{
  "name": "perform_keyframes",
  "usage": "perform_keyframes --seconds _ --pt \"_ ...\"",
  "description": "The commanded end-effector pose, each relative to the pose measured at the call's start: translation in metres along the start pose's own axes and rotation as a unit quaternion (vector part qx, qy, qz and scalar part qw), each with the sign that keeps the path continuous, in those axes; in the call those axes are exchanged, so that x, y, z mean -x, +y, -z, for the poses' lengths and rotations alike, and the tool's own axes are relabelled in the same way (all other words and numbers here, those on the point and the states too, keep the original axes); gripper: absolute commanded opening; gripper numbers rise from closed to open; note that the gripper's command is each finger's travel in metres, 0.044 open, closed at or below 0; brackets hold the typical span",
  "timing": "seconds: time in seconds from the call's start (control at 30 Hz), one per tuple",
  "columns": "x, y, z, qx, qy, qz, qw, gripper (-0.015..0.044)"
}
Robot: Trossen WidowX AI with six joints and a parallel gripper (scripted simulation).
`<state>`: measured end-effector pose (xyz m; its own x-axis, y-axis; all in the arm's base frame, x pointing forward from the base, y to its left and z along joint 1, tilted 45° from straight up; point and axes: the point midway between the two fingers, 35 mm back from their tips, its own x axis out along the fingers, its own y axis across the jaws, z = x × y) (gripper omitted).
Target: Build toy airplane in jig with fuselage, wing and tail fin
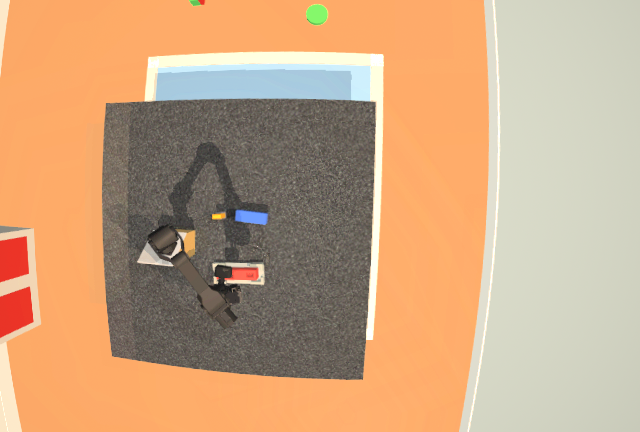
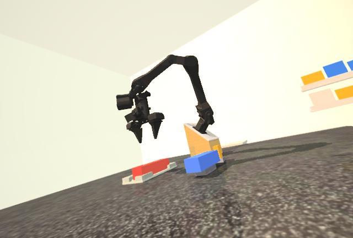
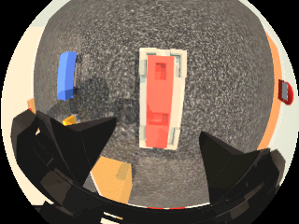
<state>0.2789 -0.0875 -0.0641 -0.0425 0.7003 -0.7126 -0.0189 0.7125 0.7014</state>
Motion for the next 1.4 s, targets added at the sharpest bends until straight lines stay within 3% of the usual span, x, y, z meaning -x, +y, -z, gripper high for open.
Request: perform_keyframes --seconds 0.0,0.37,0.63,0.83,0.97,1.37 --pt "0.0 0.004 -0.003 -0.009 0.0 0.002 1.0 0.044" --pt "-0.008 0.151 -0.05 0.005 0.001 0.014 1.0 0.044" --pt "-0.016 0.258 -0.047 -0.008 -0.001 -0.004 1.0 0.044" --pt "-0.017 0.264 -0.046 -0.009 0.0 -0.005 1.0 0.044" --pt "-0.049 0.264 -0.046 -0.009 0.0 -0.006 1.0 0.044" --pt "-0.067 0.265 -0.046 -0.009 0.0 -0.007 1.0 0.044"
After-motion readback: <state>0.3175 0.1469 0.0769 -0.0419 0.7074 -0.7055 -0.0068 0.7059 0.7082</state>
